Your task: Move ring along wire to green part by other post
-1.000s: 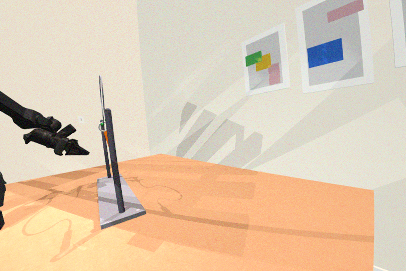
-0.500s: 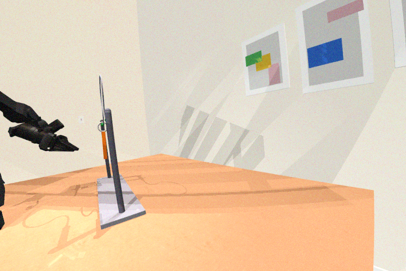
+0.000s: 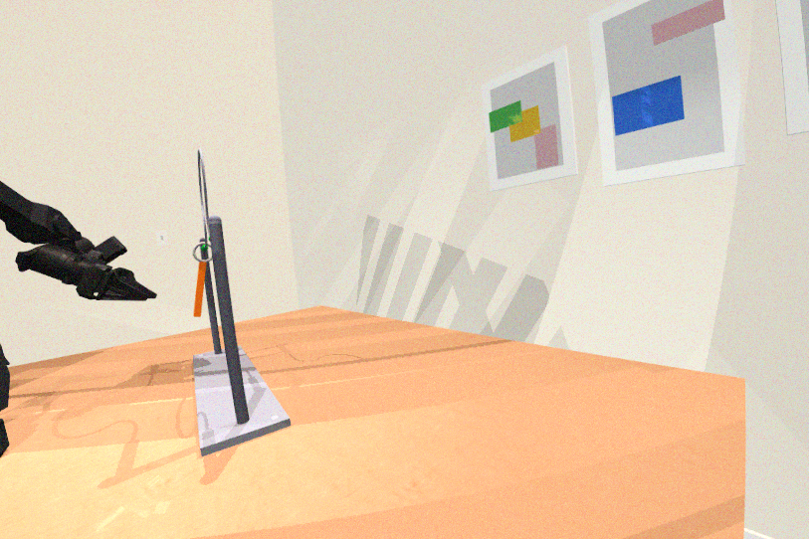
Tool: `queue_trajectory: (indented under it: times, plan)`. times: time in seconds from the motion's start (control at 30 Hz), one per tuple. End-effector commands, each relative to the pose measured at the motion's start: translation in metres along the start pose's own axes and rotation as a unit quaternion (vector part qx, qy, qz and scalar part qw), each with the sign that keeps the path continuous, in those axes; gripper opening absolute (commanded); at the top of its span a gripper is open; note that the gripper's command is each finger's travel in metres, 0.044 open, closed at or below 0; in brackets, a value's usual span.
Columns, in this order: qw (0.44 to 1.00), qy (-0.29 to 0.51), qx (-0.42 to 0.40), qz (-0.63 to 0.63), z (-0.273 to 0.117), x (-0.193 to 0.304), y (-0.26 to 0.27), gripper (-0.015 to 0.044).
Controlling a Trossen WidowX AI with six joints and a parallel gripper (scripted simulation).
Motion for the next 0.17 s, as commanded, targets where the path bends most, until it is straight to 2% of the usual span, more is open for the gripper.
queue_trajectory:
  times: [0.0, 0.13]
  plan:
    - [1.0, -0.002, -0.001, 0.005, -0.0007, -0.0015, 0.0003, 0.044]
    - [1.0, -0.002, -0.001, 0.005, -0.0007, -0.0015, 0.0003, 0.044]
Point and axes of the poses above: the point midway between the two fingers, 35 mm back from their tips, its own z axis out along the fingers, its own y axis across the jaws, x = y × z, the point moved 10 cm from there along -z, back along the fingers, and after that the axes turned 2 degrees about z, right-handed, at the moved point
